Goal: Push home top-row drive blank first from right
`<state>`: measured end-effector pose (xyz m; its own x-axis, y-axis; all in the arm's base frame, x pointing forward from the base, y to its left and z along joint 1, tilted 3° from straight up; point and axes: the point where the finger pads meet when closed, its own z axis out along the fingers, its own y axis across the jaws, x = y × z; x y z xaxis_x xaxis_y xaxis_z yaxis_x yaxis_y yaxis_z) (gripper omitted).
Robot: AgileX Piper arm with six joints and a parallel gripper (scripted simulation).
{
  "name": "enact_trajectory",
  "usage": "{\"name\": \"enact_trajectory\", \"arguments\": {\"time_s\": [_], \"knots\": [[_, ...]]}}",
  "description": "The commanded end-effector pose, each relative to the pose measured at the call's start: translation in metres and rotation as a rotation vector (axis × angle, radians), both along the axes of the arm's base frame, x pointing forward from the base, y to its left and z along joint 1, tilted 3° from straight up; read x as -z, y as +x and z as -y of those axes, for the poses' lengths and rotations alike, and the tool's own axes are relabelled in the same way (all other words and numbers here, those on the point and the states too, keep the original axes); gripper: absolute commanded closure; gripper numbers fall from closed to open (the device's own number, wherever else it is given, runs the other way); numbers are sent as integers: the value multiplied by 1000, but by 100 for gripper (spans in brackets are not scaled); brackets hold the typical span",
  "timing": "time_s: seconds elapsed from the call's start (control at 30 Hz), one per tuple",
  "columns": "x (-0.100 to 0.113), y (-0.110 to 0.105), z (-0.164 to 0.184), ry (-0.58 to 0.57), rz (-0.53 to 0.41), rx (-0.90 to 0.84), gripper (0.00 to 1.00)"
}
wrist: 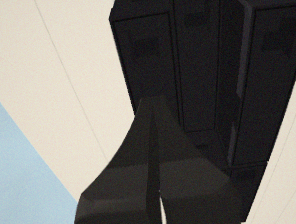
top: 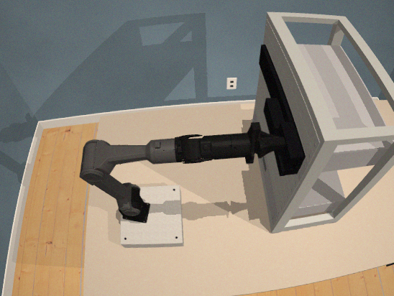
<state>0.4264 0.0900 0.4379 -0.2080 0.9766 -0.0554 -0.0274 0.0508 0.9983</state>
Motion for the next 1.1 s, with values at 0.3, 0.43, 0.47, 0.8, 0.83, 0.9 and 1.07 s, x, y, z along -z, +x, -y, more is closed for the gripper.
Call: {"name": "enact_trajectory", "arguments": {"time_s": [0.3,0.43,0.47,0.8,0.83,0.9,1.07], "knots": [[-1,10,-2,1,3,-3,100],[-1,11,-3,1,3,-3,100],[-1,11,-3,1,3,-3,100],[-2,12,-3,1,3,-3,100],[-2,13,-3,1,3,-3,100],[-2,14,-3,1,3,-3,100],[-2,14,-3,1,3,-3,100]]}}
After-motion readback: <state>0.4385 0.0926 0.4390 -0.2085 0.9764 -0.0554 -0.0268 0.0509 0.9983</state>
